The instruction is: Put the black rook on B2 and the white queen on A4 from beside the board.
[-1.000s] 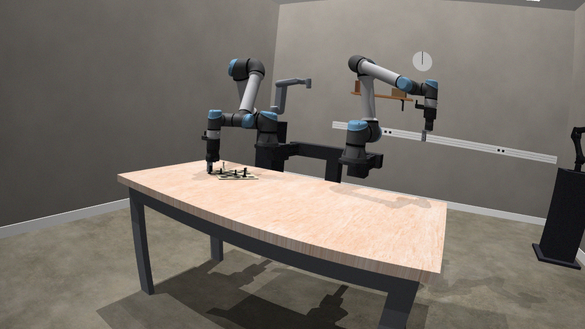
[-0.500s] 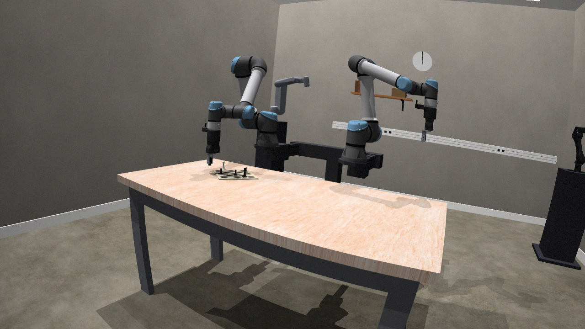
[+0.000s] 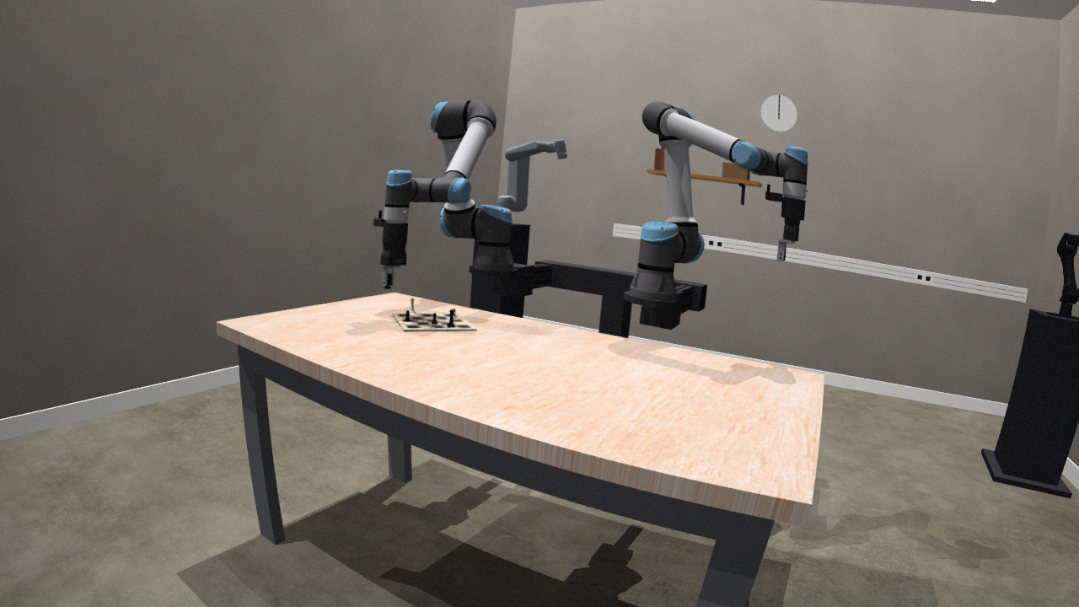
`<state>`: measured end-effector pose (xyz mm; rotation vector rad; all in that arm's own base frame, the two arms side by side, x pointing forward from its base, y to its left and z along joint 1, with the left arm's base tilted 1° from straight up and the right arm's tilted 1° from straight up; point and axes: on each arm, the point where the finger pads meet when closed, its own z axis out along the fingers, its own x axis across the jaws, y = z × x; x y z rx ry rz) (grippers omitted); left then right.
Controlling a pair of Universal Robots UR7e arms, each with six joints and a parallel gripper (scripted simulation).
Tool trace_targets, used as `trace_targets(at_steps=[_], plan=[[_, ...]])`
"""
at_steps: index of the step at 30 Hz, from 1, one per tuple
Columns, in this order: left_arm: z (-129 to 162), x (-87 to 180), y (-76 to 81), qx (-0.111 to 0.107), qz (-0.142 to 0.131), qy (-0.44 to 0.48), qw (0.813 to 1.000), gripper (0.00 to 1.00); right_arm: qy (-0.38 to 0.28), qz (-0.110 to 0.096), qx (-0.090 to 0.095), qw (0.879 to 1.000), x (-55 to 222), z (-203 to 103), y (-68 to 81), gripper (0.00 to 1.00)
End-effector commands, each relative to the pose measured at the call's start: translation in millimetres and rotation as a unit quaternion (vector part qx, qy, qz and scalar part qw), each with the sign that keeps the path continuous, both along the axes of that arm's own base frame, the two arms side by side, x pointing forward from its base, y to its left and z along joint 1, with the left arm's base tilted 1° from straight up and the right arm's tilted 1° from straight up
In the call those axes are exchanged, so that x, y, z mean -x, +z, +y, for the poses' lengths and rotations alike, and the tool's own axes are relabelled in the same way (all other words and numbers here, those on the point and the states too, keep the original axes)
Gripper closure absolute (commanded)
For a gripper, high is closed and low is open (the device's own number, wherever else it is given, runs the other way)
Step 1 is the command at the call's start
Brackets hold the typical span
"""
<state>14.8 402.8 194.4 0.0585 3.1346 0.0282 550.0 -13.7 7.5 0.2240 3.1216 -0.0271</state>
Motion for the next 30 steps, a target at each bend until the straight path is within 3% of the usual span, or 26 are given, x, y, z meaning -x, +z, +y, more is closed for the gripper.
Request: trace_targets(at_steps=[1, 8, 15, 18, 24, 30], plan=[[0.3, -0.1, 0.5, -0.001, 0.0, 0.0, 1.0, 0.0, 0.0, -0.001, 0.0, 1.0, -0.4, 0.2, 3.0, 1.0], [0.3, -0.1, 0.5, -0.001, 0.0, 0.0, 1.0, 0.0, 0.008, 0.0, 0.0, 1.0, 3.5, 11.7, 3.3, 1.0], [0.3, -0.1, 0.5, -0.001, 0.0, 0.0, 1.0, 0.0, 0.062, 0.001, 0.0, 0.998, 34.9, 81.9, 4.8, 1.0], [0.3, -0.1, 0.5, -0.001, 0.0, 0.0, 1.0, 0.0, 0.069, 0.001, 0.0, 0.998, 39.2, 89.6, 4.9, 1.0], [0.3, -0.1, 0.5, -0.001, 0.0, 0.0, 1.0, 0.0, 0.12, 0.002, 0.001, 0.993, 77.7, 146.4, 5.4, 1.0], [0.3, -0.1, 0.5, -0.001, 0.0, 0.0, 1.0, 0.0, 0.141, 0.002, 0.001, 0.99, 95.7, 167.7, 5.3, 1.0]])
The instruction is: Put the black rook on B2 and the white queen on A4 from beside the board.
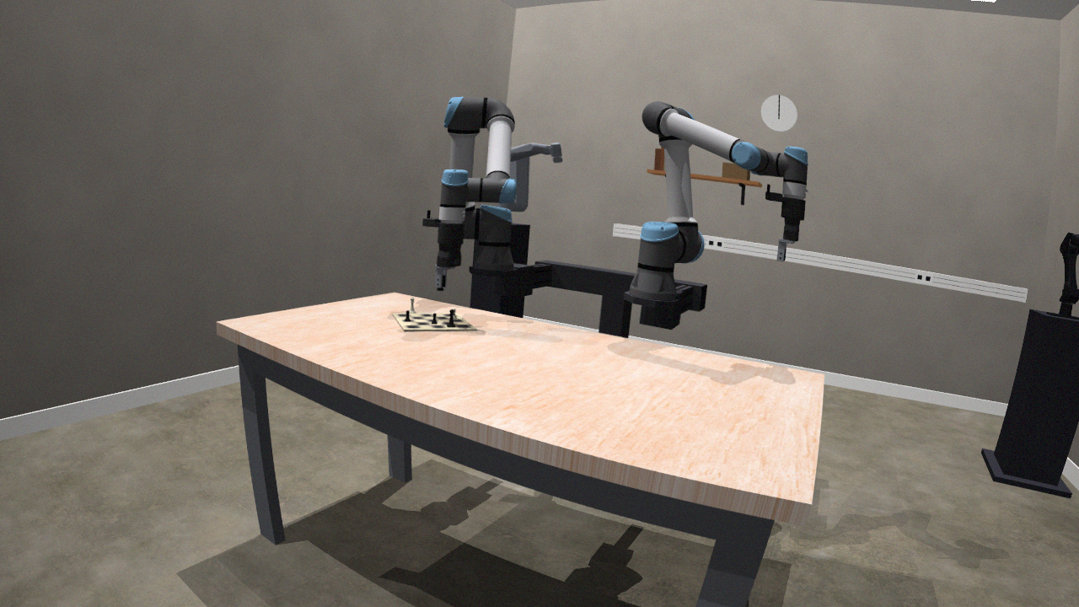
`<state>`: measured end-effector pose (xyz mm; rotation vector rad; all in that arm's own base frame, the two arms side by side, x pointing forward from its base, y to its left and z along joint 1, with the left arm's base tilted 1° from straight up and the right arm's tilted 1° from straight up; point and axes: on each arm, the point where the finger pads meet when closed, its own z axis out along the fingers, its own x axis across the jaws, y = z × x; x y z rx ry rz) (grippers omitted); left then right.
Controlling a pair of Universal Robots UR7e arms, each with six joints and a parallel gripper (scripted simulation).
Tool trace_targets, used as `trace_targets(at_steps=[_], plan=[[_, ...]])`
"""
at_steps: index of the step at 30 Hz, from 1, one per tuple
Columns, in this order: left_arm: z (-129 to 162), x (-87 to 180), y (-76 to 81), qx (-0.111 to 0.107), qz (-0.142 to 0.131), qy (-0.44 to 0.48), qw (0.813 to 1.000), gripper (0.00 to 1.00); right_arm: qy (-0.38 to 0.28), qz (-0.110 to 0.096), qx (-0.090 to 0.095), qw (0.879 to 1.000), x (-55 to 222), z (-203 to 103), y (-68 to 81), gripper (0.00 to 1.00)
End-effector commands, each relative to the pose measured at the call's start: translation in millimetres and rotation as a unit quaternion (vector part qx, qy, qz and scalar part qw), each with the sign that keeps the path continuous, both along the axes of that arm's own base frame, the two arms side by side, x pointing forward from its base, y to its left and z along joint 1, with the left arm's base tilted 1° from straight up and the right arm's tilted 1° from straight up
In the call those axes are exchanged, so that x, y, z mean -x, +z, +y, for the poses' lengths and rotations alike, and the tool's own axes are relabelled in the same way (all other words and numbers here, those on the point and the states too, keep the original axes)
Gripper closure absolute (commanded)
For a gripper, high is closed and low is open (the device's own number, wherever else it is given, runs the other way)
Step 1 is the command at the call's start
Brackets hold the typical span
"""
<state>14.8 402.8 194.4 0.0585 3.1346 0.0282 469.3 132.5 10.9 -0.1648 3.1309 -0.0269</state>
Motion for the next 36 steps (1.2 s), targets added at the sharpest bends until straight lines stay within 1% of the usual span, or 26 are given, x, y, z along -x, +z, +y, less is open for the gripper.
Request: trace_targets(at_steps=[1, 15, 20, 22, 27, 36], plan=[[0.3, -0.1, 0.5, -0.001, 0.0, 0.0, 1.0, 0.0, 0.018, -0.002, 0.0, 1.0, 15.2, 21.6, 2.0, 1.0], [0.3, -0.1, 0.5, -0.001, 0.0, 0.0, 1.0, 0.0, 0.018, -0.002, 0.0, 1.0, 15.2, 21.7, 1.8, 1.0], [0.3, -0.1, 0.5, -0.001, 0.0, 0.0, 1.0, 0.0, 0.018, -0.002, 0.0, 1.0, 15.2, 21.6, -3.8, 1.0], [0.3, -0.1, 0.5, -0.001, 0.0, 0.0, 1.0, 0.0, 0.018, -0.002, 0.0, 1.0, 15.2, 21.6, -3.8, 1.0], [0.3, -0.1, 0.5, -0.001, 0.0, 0.0, 1.0, 0.0, 0.018, -0.002, 0.0, 1.0, 14.9, 21.3, -20.2, 1.0], [0.3, -0.1, 0.5, -0.001, 0.0, 0.0, 1.0, 0.0, 0.018, -0.002, 0.0, 1.0, 14.4, 20.6, -63.0, 1.0]])
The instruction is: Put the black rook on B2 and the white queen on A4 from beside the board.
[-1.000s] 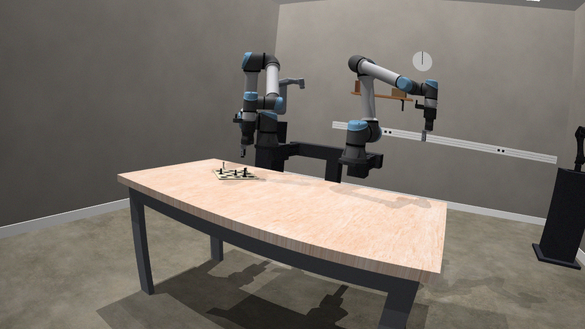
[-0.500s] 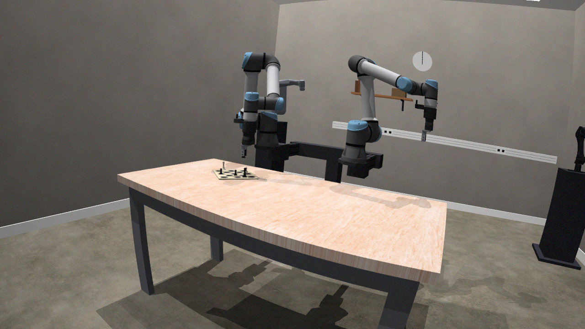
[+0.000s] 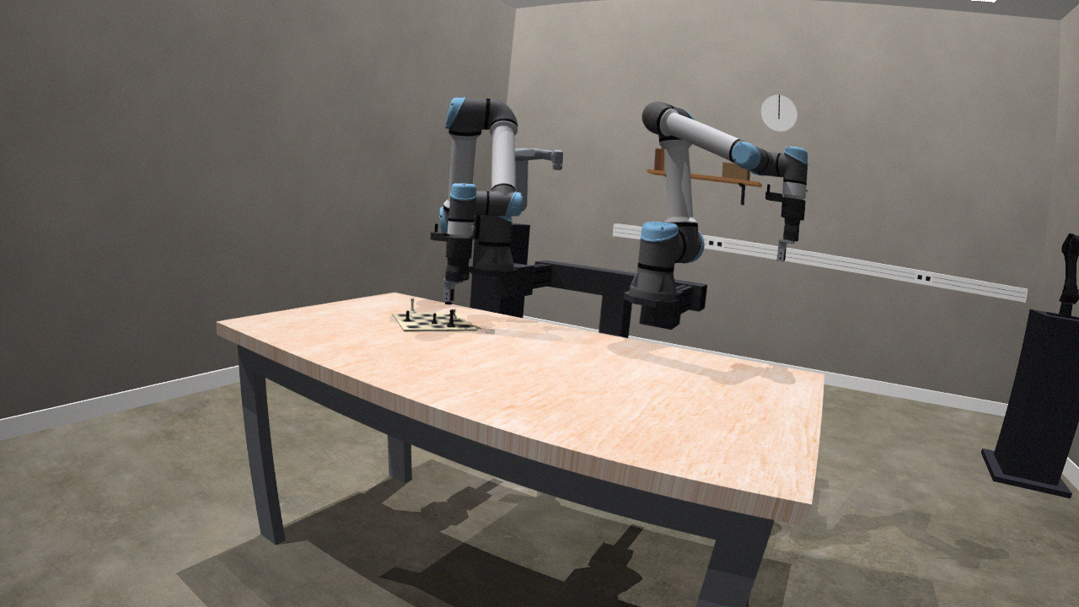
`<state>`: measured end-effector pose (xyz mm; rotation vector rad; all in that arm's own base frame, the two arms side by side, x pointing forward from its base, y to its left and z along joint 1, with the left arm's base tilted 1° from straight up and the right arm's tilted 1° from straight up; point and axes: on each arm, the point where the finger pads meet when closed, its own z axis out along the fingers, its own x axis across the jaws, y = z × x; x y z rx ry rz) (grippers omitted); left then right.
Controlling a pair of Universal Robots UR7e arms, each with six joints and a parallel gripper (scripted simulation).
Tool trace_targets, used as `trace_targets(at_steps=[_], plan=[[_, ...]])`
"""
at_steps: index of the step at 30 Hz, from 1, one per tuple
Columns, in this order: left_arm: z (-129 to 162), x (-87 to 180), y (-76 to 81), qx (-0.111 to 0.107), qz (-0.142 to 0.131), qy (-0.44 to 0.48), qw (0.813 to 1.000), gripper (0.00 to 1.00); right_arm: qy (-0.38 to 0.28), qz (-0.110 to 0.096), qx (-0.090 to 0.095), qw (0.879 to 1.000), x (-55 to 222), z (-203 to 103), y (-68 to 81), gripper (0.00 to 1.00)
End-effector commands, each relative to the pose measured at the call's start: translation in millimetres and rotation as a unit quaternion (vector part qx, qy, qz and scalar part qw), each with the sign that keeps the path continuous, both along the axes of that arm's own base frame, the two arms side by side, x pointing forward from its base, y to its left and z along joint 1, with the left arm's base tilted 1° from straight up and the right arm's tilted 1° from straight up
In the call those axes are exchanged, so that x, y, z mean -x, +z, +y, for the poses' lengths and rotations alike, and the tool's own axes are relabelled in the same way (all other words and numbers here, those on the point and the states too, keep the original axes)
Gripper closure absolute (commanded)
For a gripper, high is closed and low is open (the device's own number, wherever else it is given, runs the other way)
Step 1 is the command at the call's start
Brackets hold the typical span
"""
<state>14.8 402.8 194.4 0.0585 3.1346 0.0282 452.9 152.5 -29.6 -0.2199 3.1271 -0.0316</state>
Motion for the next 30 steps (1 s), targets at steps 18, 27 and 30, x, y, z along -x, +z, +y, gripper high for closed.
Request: trace_targets(at_steps=[18, 27, 30], plan=[[0.3, -0.1, 0.5, -0.001, 0.0, 0.0, 1.0, 0.0, 0.0, -0.002, -0.001, 1.0, -2.3, 0.1, -53.5, 1.0], [0.3, -0.1, 0.5, -0.001, 0.0, 0.0, 1.0, 0.0, 0.0, -0.002, -0.001, 1.0, -2.3, 0.1, -53.5, 1.0], [0.3, -0.1, 0.5, -0.001, 0.0, 0.0, 1.0, 0.0, 0.0, -0.002, -0.001, 1.0, -2.3, 0.1, -53.5, 1.0]])
